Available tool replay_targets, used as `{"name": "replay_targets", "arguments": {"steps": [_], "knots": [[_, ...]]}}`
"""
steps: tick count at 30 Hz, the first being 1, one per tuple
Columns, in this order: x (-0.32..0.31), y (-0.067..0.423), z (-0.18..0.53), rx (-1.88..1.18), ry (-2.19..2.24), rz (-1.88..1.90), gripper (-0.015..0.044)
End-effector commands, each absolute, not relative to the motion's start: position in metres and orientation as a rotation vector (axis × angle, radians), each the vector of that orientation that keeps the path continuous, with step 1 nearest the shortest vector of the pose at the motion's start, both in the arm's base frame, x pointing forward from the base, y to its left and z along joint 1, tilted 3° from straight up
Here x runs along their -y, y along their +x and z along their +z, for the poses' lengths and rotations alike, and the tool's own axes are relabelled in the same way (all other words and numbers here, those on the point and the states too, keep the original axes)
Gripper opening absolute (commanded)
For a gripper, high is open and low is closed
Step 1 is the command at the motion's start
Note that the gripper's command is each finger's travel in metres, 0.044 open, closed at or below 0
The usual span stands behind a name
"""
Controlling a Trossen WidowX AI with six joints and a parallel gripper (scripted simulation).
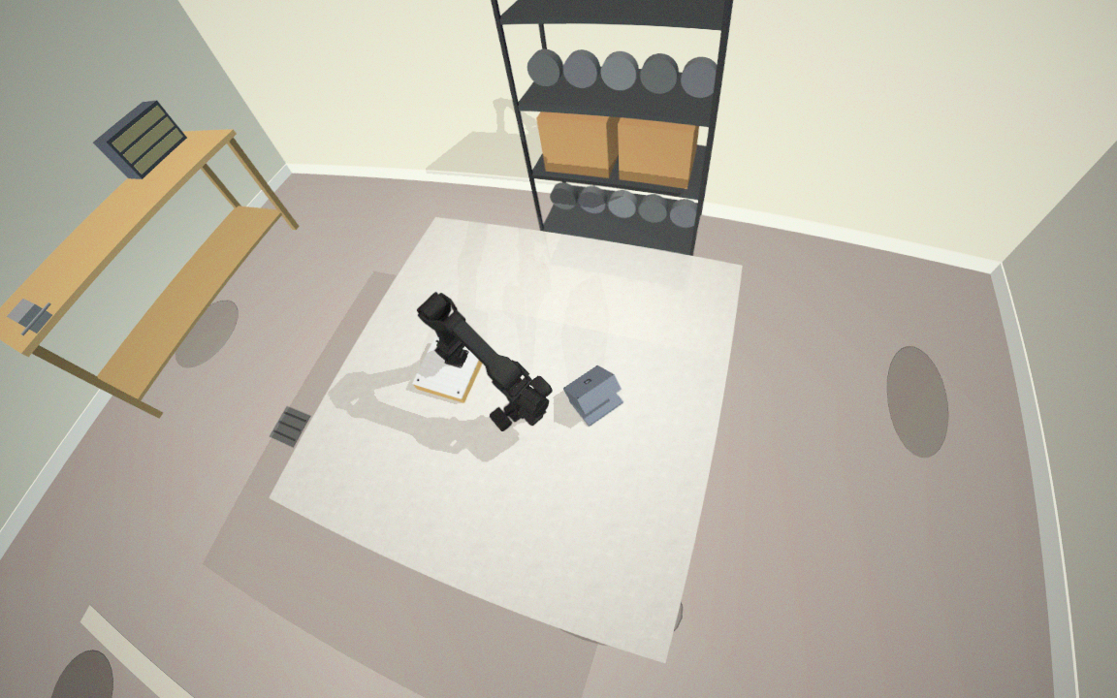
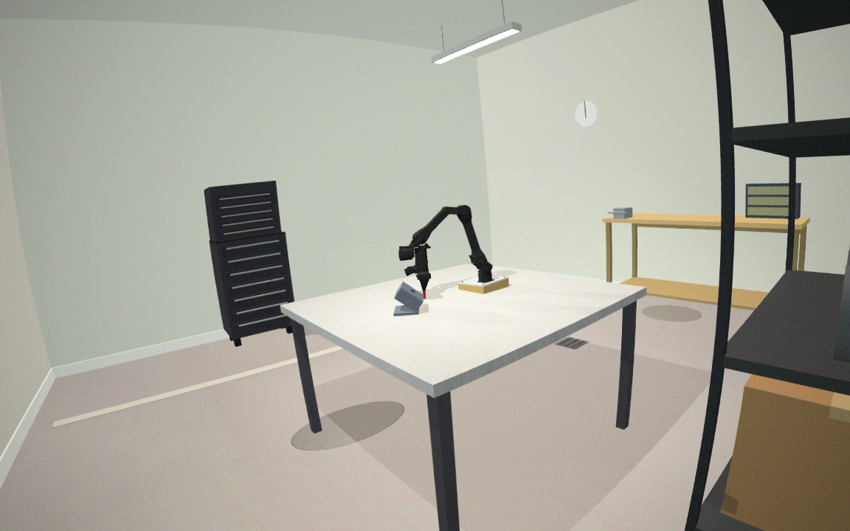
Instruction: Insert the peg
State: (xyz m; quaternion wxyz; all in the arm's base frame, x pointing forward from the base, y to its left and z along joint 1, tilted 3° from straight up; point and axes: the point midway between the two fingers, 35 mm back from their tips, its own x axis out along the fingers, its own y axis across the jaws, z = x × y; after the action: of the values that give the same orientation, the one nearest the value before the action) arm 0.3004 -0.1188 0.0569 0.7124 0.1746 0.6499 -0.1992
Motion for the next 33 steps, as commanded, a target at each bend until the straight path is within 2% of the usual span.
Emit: {"name": "replay_targets", "arguments": {"steps": [1, 4, 33], "knots": [[0.119, 0.301, 0.057, -1.440, 0.388, -0.441, 0.0020], [0.119, 0.301, 0.057, -1.440, 0.388, -0.441, 0.0000], [0.114, 0.299, 0.137, -1.449, 0.381, -0.439, 0.0000]]}}
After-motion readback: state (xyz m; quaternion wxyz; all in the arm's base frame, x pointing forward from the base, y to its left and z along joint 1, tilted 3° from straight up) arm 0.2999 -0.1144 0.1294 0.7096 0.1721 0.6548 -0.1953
